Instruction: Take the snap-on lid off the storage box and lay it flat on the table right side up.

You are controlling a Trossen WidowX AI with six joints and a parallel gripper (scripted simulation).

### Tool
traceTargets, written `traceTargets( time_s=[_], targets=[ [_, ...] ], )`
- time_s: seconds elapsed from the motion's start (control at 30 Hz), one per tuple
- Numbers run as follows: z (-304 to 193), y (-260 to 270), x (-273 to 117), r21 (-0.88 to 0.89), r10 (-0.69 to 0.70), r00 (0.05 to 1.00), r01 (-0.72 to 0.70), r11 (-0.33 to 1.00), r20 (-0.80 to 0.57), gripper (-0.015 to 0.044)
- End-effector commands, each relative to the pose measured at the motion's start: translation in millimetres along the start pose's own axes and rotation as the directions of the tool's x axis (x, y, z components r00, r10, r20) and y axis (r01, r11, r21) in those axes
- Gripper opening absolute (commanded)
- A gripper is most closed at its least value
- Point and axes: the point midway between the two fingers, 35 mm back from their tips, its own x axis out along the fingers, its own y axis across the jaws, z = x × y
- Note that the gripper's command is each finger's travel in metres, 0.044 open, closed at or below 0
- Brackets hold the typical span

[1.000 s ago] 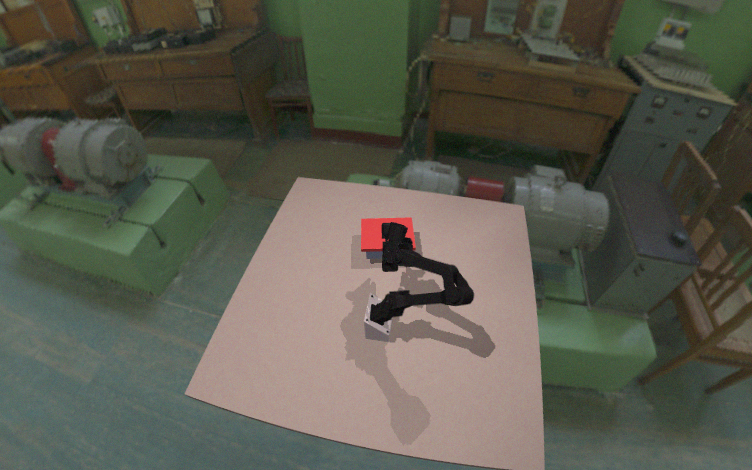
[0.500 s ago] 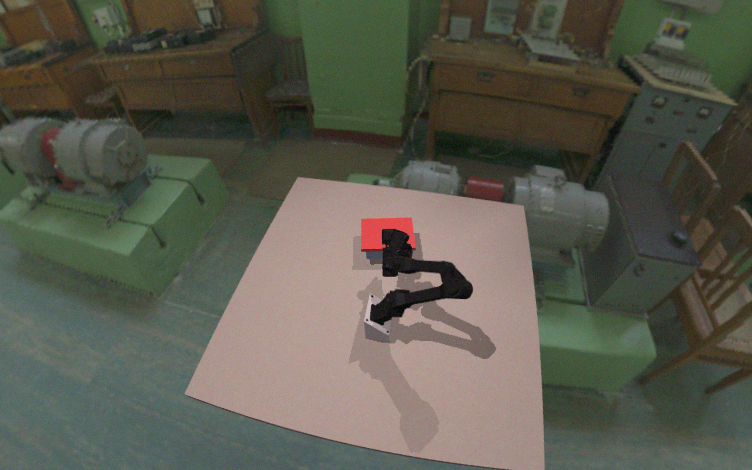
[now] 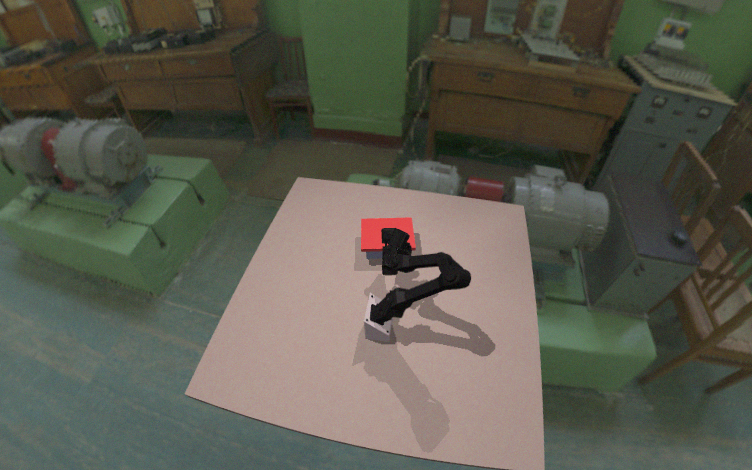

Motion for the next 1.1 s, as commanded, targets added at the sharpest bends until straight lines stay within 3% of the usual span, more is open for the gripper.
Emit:
traceTargets(
  time_s=[0.0, 0.77, 0.83, 1.07],
  targets=[
    [0.0, 2.2, 7.5, -0.002, 0.006, 1.0, -0.006, 1.0, -0.003, 0.0235],
    [0.6, -1.6, 42.0, -0.004, 0.01, 1.0, -0.01, 1.0, 0.002, 0.0235],
    [0.6, -1.6, 42.0, -0.004, 0.01, 1.0, -0.01, 1.0, 0.002, 0.0183],
    [0.6, -1.6, 42.0, -0.004, 0.01, 1.0, -0.01, 1.0, 0.002, 0.0136]
  ],
)
